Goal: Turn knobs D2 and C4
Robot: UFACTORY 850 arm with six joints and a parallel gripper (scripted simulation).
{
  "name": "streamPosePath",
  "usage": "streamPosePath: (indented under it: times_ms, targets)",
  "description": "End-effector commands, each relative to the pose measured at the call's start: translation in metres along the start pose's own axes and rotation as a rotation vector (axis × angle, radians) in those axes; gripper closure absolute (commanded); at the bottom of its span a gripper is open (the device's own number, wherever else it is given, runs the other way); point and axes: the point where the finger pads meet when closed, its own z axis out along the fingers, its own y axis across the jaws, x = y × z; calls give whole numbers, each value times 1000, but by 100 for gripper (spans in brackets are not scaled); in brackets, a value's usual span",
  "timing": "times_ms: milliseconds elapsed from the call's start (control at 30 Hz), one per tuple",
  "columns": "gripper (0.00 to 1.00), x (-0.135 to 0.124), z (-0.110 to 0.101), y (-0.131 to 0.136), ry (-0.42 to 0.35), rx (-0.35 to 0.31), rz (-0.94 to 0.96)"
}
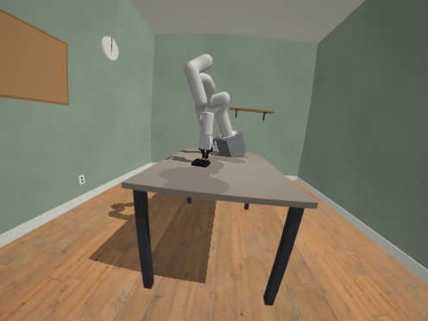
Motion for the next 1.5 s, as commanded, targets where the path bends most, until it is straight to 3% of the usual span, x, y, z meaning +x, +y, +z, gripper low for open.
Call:
streamPosePath:
  times_ms: [0,1467]
  targets:
    - [81,-1,0,0,-1,0,0]
    - [81,-1,12,0,-1,0,0]
